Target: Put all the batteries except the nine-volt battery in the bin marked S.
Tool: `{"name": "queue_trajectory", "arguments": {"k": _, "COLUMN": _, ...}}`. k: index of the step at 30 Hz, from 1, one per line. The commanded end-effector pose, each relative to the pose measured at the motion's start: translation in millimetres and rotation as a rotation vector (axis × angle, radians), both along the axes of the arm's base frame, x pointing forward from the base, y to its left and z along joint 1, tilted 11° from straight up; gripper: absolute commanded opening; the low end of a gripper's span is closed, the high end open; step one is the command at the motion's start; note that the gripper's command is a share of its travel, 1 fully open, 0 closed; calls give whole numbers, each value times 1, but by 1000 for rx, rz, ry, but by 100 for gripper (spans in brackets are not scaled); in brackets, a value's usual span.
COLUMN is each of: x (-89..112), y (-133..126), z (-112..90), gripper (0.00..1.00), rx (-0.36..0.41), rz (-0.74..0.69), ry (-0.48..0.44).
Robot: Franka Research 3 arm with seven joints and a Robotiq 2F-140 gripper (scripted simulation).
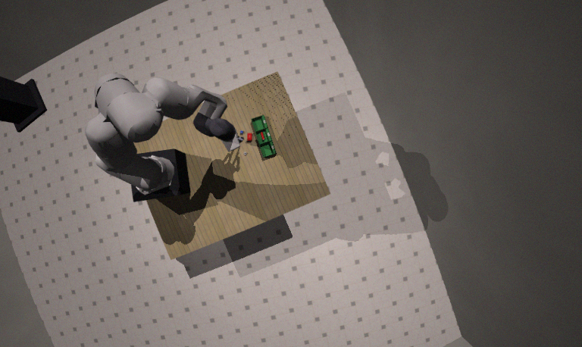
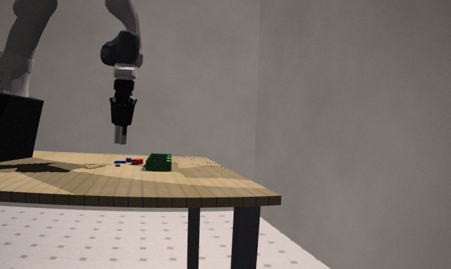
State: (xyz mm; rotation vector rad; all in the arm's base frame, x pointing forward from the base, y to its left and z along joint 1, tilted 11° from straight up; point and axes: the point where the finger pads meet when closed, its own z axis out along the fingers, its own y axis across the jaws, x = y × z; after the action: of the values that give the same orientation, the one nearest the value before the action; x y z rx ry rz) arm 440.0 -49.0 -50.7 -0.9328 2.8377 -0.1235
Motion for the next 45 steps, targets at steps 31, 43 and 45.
{"name": "queue_trajectory", "arguments": {"k": 31, "x": 0, "y": -1, "z": 0, "gripper": 15, "rx": 28, "rz": -428, "ry": -37}}
{"name": "queue_trajectory", "arguments": {"k": 43, "x": -2, "y": 0, "z": 0, "gripper": 15, "rx": 28, "rz": -428, "ry": -37}}
{"name": "queue_trajectory", "arguments": {"k": 45, "x": -2, "y": 0, "z": 0, "gripper": 15, "rx": 28, "rz": -428, "ry": -37}}
